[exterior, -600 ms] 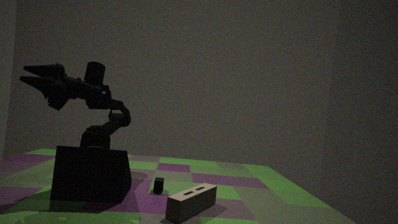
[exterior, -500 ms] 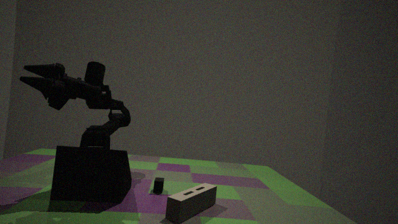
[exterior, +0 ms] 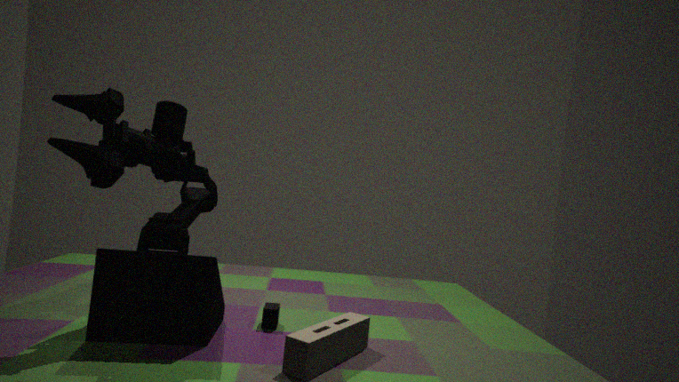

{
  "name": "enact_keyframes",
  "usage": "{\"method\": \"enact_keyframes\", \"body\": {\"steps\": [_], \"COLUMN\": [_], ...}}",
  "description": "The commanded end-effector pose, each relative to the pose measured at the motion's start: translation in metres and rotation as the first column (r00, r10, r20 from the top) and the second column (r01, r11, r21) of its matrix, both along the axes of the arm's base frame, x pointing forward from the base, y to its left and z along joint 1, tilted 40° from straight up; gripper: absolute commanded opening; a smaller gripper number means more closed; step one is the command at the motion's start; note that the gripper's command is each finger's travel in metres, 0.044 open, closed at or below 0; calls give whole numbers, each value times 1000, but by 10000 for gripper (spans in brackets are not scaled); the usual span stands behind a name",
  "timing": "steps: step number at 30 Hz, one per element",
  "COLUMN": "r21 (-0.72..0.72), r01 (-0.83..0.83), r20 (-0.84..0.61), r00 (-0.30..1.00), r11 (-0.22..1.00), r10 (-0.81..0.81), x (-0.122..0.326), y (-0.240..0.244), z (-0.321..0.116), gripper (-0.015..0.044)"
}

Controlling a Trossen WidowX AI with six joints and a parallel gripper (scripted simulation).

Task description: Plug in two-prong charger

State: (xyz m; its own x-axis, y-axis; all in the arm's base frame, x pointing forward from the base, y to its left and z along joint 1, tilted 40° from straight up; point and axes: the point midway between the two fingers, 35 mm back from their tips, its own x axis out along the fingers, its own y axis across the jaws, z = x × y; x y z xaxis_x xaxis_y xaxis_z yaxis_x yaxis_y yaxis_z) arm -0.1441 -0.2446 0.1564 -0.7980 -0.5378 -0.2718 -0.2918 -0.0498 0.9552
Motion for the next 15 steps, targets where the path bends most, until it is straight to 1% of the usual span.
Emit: {"method": "enact_keyframes", "body": {"steps": [1,8,15], "r21": [110,299,473], "r01": [-82,-229,-352], "r20": [-27,-67,-83], "r00": [996,963,895], "r11": [991,926,808], "r10": [85,260,438], "x": [10,30,53], "y": [-9,-23,-34], "z": [-7,-16,-26], "gripper": [440,440,440]}}
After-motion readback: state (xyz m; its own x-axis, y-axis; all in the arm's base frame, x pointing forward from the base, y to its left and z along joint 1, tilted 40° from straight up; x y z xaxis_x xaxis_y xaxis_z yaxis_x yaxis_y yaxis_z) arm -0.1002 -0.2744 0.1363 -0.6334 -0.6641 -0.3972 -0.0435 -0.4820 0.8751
